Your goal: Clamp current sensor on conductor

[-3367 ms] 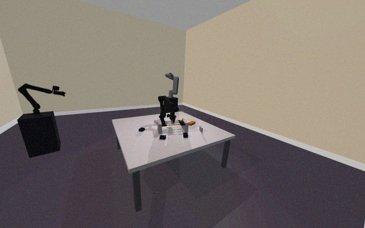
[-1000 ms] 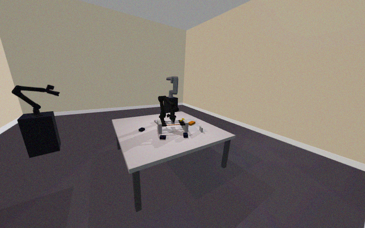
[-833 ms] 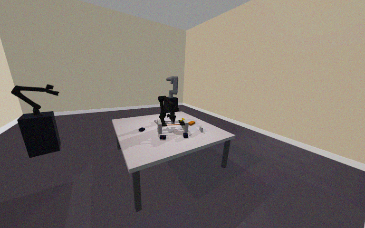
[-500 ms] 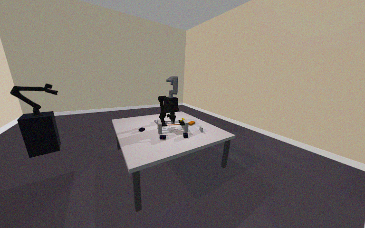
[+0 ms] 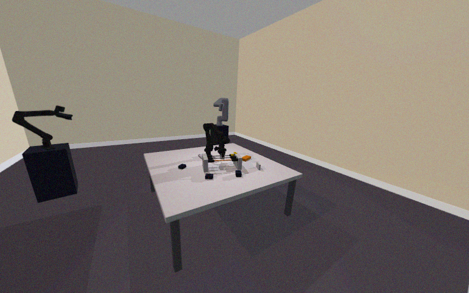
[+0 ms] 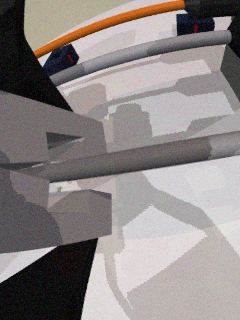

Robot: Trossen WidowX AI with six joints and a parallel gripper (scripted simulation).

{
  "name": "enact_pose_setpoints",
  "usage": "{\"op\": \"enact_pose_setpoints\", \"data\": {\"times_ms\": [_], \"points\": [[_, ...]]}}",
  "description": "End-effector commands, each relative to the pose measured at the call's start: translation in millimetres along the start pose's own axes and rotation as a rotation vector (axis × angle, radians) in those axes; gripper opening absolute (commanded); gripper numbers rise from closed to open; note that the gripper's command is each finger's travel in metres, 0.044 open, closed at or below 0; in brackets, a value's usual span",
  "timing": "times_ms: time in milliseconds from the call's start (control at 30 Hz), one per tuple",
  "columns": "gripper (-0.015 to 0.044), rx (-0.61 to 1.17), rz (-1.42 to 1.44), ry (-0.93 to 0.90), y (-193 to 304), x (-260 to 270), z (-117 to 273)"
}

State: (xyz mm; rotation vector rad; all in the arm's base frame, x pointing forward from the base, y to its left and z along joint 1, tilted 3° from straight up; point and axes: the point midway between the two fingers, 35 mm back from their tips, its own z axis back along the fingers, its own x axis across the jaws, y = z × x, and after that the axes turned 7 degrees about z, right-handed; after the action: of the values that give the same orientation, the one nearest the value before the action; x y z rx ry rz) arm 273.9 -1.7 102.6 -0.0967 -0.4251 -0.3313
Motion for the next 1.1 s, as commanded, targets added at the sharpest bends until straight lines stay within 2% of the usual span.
{"op": "enact_pose_setpoints", "data": {"times_ms": [0, 833, 1067], "points": [[0.0, -0.013, -0.012, -0.018, -2.7, 4.0, 0.4], [0.0, 0.0, 0.0, 0.0, 0.4, -1.8, -4.8], [0.0184, 0.003, 0.0, -0.001, 0.6, -0.4, -1.9]]}}
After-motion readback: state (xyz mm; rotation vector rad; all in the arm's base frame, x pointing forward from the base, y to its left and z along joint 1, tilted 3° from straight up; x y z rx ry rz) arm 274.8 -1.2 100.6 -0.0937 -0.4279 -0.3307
